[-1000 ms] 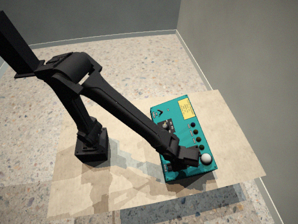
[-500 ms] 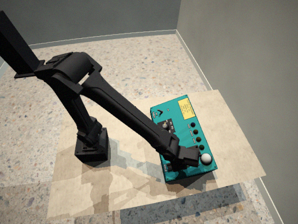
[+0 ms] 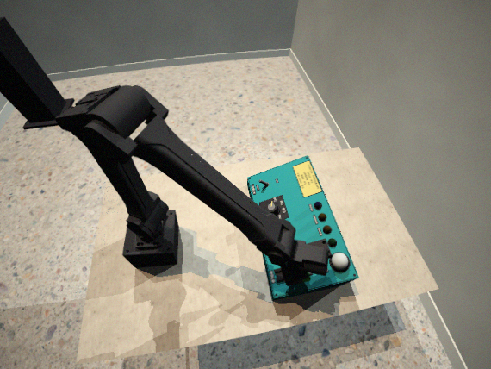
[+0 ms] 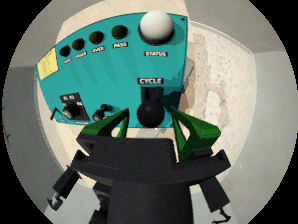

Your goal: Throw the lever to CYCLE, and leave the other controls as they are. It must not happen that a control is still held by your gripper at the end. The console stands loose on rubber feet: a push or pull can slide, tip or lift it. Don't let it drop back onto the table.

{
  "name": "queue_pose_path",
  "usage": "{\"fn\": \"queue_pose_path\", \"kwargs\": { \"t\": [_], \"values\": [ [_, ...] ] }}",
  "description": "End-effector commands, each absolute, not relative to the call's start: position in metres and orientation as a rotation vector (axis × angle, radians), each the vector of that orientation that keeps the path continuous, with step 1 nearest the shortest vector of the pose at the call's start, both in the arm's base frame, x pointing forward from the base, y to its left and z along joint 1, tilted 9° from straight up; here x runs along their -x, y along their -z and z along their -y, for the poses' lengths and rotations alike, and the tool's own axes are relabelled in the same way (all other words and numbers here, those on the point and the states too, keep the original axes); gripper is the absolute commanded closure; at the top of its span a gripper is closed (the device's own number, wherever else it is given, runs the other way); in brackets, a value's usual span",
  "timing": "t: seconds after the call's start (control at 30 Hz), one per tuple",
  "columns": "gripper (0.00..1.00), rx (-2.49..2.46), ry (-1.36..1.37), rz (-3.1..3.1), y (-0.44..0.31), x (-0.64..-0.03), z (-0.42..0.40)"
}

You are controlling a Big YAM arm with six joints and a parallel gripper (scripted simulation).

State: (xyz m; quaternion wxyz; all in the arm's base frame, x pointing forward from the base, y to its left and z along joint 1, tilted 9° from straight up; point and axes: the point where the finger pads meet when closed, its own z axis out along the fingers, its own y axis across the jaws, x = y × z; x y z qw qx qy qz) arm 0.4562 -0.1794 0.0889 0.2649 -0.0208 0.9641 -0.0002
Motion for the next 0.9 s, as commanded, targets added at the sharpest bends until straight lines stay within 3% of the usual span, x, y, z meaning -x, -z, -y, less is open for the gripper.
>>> {"fn": "queue_pose_path", "kwargs": {
  "t": [0.0, 0.87],
  "values": [
    [0.30, 0.068, 0.011, -2.572, -0.104, -0.475, 0.182],
    [0.30, 0.067, 0.041, -2.546, -0.137, -0.460, 0.191]
  ]
}}
